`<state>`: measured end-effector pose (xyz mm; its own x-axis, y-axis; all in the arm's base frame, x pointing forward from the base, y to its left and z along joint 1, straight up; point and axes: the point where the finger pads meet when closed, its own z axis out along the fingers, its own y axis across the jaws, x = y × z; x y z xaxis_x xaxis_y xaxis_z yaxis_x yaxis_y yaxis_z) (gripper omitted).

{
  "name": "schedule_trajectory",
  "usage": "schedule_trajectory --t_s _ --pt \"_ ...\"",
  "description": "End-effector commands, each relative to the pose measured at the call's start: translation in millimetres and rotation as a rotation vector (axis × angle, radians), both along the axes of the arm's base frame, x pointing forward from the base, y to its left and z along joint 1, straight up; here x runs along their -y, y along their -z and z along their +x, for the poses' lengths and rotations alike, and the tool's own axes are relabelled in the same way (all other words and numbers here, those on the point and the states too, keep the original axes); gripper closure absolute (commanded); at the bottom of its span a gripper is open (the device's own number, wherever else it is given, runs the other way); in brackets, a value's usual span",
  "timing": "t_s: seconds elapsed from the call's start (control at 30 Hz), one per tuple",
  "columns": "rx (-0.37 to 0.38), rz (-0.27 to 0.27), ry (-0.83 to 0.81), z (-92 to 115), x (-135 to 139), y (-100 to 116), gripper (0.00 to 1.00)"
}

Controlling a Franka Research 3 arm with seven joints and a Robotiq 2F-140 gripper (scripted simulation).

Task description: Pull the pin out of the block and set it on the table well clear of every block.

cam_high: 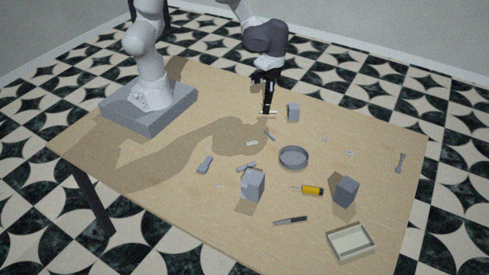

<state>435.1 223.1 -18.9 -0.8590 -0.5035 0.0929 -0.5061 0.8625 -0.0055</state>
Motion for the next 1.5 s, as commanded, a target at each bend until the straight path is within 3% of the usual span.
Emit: schedule_trajectory --t_s 0.0,1.47 --pt "0.009 0.006 0.012 0.9 -1.4 4.6 0.9" --pt "0.008 0.01 0.008 2.1 -1.7 19.3 0.9"
